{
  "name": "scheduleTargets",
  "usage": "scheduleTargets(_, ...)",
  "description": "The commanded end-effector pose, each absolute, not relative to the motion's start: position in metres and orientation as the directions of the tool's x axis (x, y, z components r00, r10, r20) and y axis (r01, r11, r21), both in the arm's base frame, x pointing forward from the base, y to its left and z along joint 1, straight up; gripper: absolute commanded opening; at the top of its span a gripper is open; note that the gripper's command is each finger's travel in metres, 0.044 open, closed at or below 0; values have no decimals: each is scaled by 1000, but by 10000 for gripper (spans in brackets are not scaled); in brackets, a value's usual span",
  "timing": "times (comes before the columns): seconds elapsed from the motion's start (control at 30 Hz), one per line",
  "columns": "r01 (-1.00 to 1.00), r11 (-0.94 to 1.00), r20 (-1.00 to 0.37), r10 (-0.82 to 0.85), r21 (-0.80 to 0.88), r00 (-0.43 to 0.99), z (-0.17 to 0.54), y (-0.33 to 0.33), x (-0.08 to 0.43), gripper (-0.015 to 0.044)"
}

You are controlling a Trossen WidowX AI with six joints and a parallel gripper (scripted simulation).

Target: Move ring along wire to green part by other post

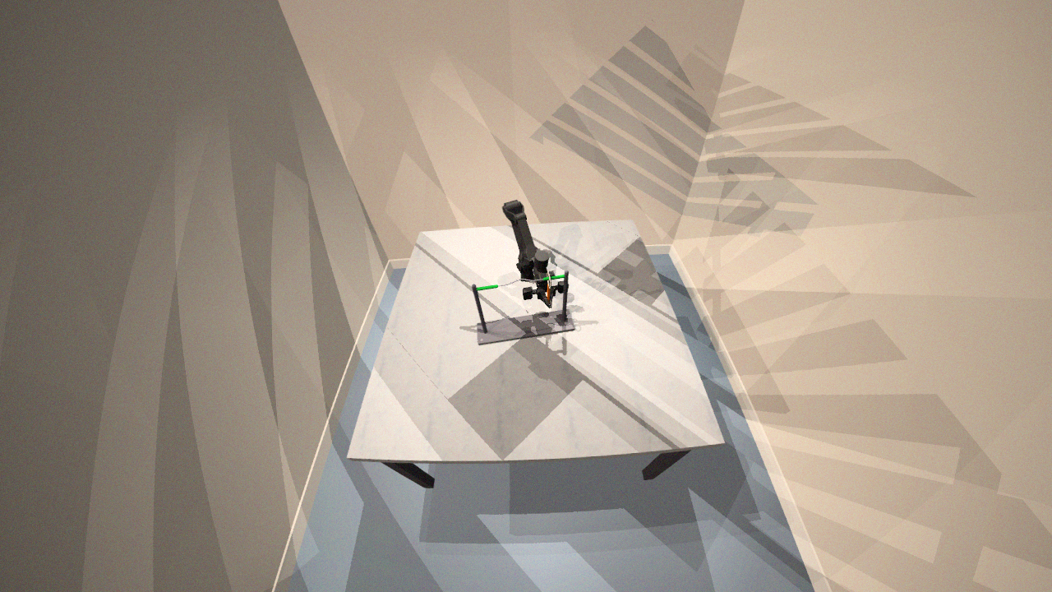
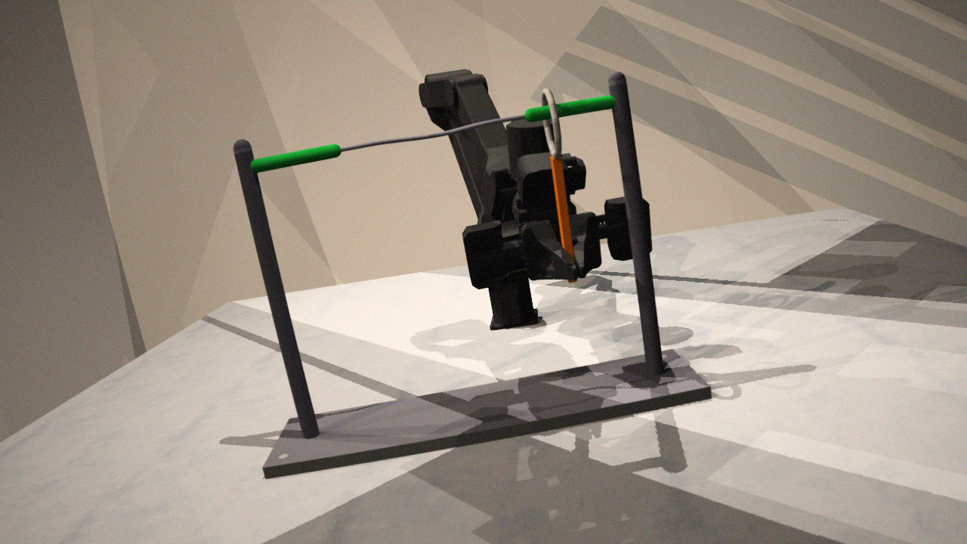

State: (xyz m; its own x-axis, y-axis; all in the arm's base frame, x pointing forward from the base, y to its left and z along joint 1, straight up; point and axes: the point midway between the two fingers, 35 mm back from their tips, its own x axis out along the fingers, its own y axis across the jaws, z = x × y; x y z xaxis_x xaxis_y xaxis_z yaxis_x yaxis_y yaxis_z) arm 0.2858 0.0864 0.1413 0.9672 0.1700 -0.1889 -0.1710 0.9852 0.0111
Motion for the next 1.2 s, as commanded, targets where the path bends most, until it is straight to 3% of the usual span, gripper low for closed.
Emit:
scheduleTargets(0.0, -166, 986, -201, 165, 11, 966, 132, 86, 285, -150)
scheduleTargets(0.77, -166, 986, -201, 165, 11, 966, 132, 86, 285, -150)
scheduleTargets(1.17, -171, 985, -200, 169, 9, 965, 132, 86, 284, 160)
